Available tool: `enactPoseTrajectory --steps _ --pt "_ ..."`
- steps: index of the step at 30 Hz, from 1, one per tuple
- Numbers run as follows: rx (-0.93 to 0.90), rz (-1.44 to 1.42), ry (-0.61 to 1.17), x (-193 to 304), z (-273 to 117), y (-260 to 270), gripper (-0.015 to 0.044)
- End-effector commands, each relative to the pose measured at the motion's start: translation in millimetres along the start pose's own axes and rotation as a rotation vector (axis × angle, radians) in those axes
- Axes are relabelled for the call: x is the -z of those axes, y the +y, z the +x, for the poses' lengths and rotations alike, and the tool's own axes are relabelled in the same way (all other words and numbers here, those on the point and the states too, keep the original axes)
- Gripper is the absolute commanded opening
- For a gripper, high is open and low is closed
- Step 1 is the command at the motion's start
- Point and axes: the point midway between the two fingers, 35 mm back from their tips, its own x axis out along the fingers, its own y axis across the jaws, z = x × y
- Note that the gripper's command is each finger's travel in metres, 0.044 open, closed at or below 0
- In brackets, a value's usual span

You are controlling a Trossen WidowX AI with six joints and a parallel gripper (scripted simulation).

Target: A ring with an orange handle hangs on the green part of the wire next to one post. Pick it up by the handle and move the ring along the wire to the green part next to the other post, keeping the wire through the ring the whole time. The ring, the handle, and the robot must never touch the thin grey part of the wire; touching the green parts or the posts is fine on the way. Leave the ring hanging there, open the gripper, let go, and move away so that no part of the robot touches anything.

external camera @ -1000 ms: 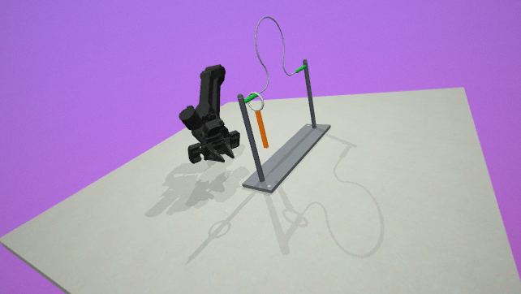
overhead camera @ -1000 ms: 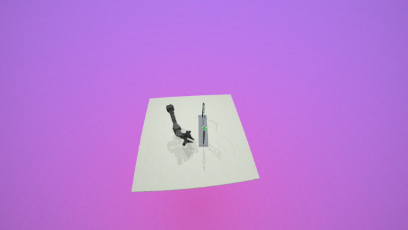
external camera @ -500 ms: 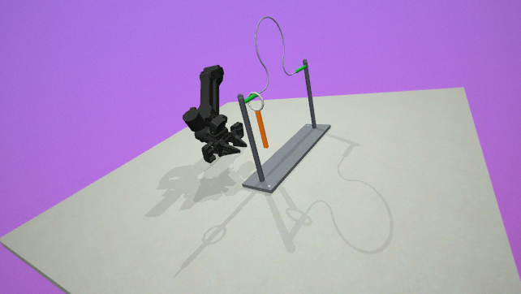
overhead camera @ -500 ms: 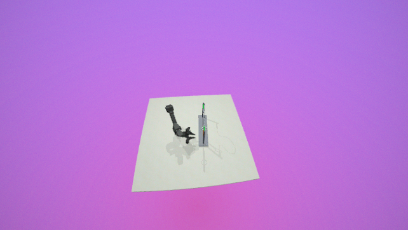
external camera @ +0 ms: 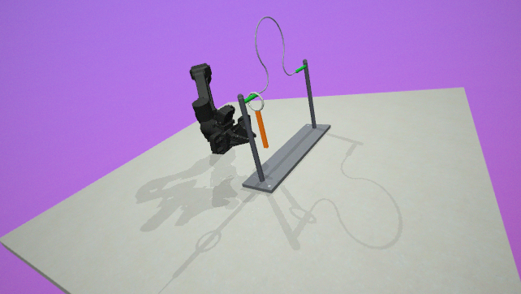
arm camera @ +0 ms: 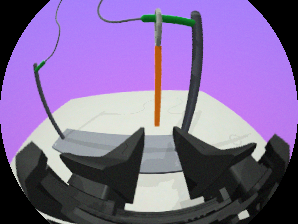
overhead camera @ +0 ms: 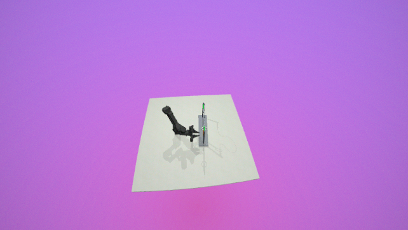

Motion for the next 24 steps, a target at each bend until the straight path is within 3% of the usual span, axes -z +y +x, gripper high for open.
enactPoseTrajectory --steps 1,24 --pt "0.005 0.006 0.000 -1 3 -1 0.0160" --pt "0.005 0.005 0.001 -4 35 -4 0.0160"
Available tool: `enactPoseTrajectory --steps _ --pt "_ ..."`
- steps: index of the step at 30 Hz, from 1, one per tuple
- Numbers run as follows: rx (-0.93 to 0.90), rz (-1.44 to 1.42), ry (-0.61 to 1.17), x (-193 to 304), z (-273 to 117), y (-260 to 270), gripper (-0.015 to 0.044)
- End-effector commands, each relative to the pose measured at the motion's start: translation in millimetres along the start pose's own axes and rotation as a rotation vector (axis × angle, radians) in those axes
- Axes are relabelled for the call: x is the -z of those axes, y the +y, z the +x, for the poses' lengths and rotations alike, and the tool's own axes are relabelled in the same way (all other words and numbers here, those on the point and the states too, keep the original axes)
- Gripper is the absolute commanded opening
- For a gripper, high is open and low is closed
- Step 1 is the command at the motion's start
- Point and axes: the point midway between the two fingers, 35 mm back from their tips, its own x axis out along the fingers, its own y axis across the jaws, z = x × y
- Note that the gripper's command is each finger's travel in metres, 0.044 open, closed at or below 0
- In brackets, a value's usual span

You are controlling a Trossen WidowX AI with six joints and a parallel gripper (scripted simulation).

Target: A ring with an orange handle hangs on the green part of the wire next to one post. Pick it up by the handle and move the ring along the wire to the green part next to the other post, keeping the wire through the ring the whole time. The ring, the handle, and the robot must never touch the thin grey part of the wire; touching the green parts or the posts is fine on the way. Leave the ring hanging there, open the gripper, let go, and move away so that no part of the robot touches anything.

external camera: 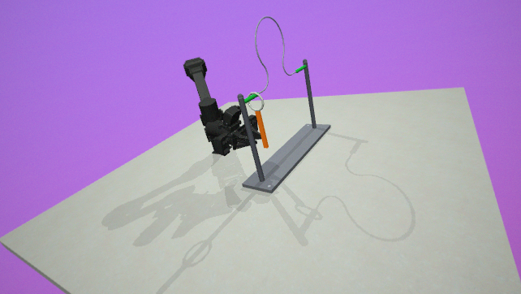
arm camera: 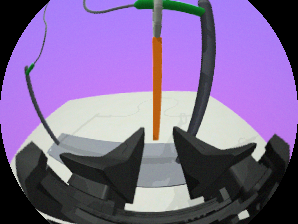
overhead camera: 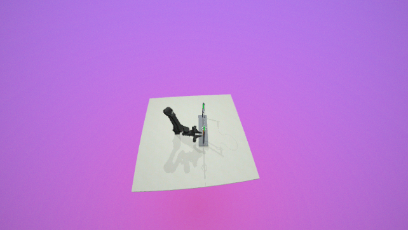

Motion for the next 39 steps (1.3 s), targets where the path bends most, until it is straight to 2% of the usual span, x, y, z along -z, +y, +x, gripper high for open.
enactPoseTrajectory --steps 1,26,39 --pt "0.005 0.005 0.002 0 5 -1 0.0160" --pt "0.005 0.007 -0.005 4 44 3 0.0160" --pt "0.005 0.008 -0.005 4 45 3 0.0160"
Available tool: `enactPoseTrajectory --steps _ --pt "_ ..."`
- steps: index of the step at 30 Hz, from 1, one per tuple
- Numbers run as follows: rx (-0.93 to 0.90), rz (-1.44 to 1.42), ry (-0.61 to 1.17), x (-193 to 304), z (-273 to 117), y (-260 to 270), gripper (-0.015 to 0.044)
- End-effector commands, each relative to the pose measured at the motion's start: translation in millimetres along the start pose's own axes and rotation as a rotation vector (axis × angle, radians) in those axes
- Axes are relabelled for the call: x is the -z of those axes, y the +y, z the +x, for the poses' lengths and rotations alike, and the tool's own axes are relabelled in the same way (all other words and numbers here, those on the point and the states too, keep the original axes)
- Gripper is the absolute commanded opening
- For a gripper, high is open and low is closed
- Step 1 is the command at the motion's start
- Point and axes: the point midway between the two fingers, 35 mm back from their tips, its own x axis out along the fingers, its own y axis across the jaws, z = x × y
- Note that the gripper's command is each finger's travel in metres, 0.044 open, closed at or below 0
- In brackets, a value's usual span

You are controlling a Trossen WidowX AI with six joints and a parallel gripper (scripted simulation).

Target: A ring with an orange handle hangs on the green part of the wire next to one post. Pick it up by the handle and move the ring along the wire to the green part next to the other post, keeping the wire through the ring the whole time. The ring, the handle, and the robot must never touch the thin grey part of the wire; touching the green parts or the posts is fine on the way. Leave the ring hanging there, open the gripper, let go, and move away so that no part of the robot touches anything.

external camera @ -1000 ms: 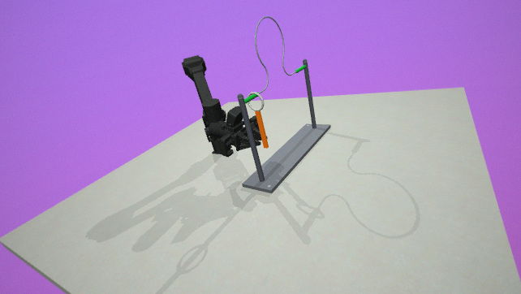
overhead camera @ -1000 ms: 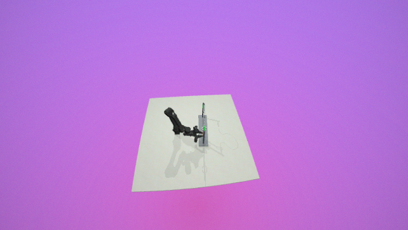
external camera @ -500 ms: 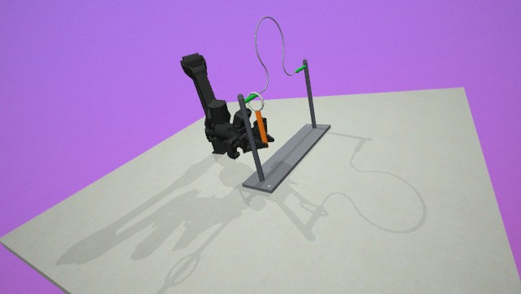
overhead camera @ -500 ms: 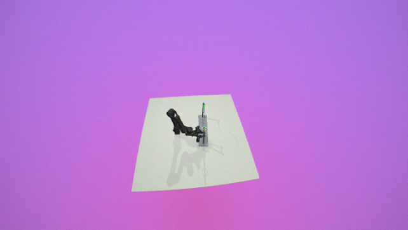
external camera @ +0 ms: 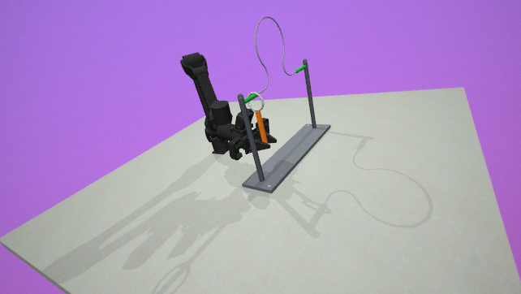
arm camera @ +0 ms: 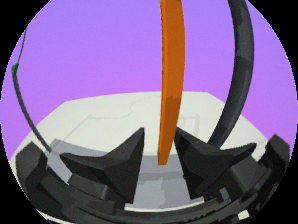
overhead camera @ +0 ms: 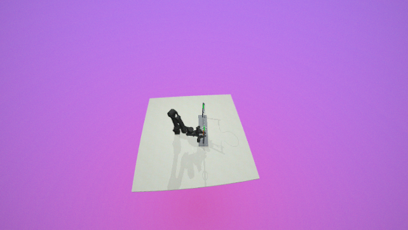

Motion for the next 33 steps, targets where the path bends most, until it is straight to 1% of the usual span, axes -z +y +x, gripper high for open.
enactPoseTrajectory --steps 1,4,8,14,20,21,33 --pt "0.005 0.004 0.000 0 0 -1 0.0160" --pt "0.005 0.004 0.000 0 0 -1 0.0160" --pt "0.000 0.000 0.000 0 0 0 0.0055" --pt "0.000 0.000 0.000 0 0 0 0.0015" --pt "0.000 0.000 0.000 0 0 0 -0.0143" --pt "0.000 0.000 0.000 0 0 0 -0.0150" --pt "0.000 -0.008 -0.001 -14 -2 -2 -0.0150"
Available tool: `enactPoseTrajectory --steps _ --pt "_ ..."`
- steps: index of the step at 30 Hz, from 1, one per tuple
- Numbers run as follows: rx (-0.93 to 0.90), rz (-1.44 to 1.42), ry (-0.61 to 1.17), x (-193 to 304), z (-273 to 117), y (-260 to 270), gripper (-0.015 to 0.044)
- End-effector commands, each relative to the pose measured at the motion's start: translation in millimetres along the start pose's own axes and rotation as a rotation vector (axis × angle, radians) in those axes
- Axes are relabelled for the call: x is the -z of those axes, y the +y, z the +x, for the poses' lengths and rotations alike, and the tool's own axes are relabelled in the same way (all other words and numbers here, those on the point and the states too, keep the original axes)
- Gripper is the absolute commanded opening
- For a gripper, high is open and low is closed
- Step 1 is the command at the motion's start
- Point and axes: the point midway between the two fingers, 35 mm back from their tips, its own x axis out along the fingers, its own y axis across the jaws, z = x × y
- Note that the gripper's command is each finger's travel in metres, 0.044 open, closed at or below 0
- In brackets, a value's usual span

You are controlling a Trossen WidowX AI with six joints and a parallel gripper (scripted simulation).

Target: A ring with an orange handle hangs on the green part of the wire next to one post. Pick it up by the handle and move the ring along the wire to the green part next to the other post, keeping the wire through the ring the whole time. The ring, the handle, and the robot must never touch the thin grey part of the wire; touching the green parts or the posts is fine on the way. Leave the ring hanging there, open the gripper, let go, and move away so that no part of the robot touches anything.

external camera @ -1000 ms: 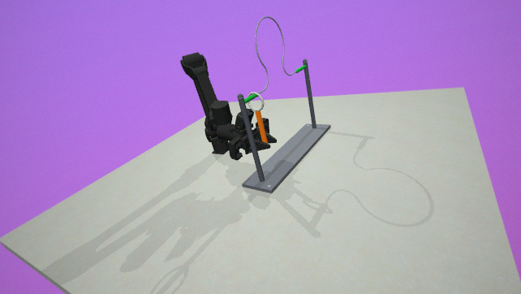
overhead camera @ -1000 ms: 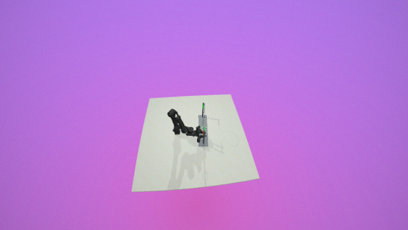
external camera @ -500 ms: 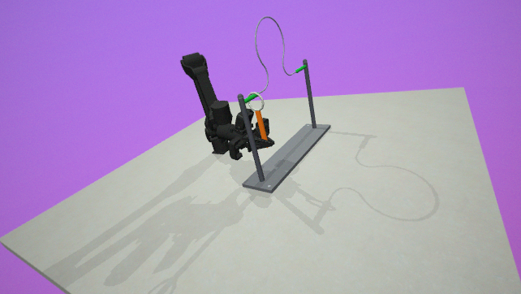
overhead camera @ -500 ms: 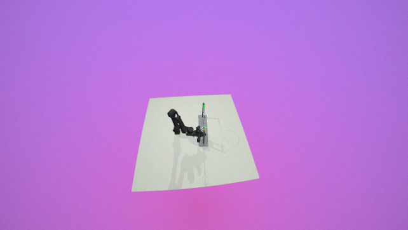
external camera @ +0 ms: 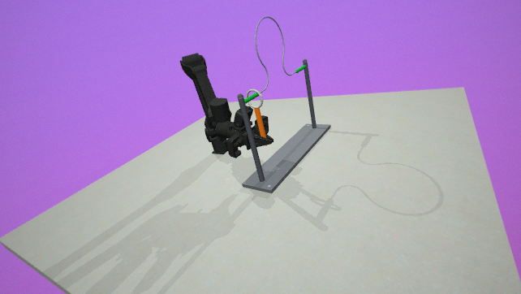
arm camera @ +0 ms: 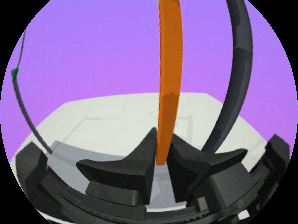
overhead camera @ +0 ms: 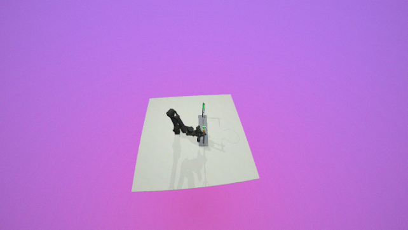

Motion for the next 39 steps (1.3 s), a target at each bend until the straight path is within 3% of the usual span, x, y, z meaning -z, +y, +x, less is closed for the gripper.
enactPoseTrajectory --steps 1,39 --pt "-0.005 -0.008 -0.001 -6 -1 0 -0.0150" --pt "-0.009 -0.002 0.002 -8 -1 17 -0.0150"
